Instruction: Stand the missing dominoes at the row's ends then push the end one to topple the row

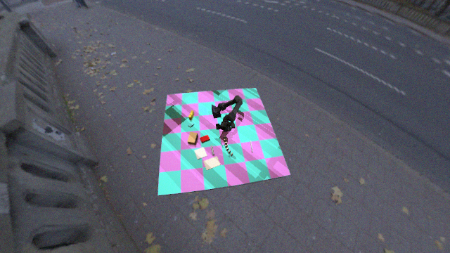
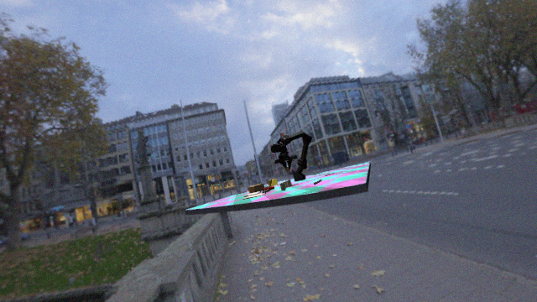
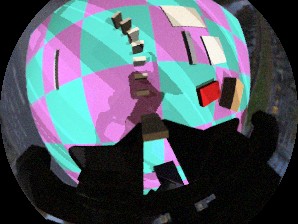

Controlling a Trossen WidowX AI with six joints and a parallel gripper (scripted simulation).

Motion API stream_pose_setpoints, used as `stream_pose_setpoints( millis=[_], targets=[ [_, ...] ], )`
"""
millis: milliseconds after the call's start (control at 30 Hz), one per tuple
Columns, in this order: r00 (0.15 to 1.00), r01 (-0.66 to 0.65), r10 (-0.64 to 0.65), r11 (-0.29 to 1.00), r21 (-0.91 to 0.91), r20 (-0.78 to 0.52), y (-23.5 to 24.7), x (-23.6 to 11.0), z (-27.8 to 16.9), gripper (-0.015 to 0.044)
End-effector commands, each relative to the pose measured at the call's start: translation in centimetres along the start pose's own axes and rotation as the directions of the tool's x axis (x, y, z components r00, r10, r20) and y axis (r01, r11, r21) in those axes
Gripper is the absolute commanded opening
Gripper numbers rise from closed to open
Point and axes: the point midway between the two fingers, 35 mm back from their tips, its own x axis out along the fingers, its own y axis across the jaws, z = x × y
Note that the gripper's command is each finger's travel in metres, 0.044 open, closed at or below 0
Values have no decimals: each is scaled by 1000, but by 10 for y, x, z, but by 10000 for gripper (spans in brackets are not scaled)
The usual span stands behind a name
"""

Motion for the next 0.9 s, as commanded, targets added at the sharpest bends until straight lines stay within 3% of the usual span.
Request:
stream_pose_setpoints(
  millis=[0,533,867],
  targets=[
    [1000,-3,3,1000,7,-2,0,22,1,107],
    [1000,-12,12,1000,5,-3,4,96,-6,107],
    [1000,-13,13,1000,5,-4,4,99,-7,107]
  ],
)
